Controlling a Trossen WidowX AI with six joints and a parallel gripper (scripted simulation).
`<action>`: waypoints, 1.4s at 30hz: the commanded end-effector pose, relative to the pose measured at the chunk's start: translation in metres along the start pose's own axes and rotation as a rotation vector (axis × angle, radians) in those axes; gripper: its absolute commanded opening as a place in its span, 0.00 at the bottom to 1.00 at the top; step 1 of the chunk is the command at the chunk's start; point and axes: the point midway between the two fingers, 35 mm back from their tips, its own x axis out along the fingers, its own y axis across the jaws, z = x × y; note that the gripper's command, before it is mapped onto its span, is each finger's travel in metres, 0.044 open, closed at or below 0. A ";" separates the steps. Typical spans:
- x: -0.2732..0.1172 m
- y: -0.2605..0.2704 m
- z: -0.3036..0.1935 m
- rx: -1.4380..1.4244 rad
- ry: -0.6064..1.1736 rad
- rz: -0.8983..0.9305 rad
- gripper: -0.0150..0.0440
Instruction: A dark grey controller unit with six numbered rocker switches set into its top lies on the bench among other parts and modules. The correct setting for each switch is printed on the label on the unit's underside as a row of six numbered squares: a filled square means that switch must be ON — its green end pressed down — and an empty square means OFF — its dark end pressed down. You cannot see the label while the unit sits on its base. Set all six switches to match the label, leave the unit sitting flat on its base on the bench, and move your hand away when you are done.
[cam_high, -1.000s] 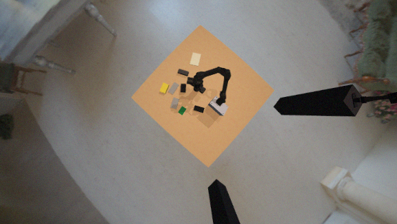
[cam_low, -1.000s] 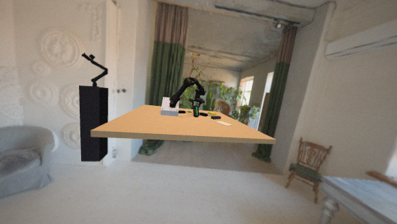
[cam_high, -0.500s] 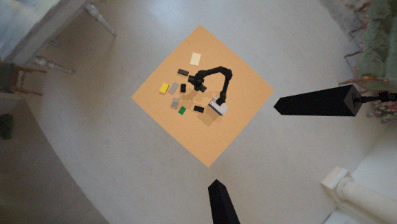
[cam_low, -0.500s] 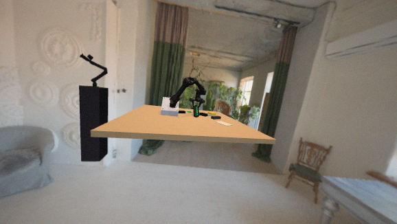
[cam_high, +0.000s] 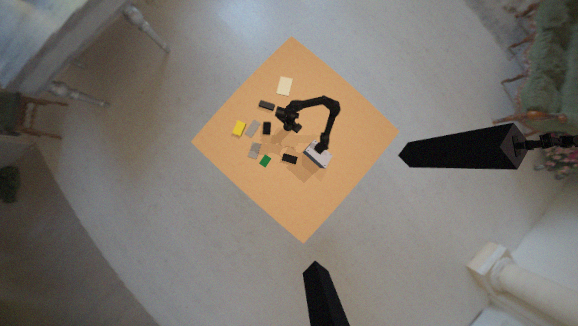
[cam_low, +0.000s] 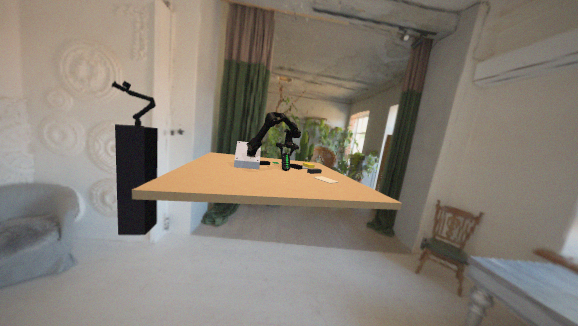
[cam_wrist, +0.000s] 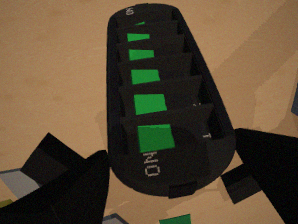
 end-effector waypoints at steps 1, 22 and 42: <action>-0.002 0.000 0.007 0.001 0.003 0.005 0.82; -0.009 0.000 0.024 0.000 0.046 0.004 0.82; -0.014 0.000 0.041 0.000 0.086 0.004 0.82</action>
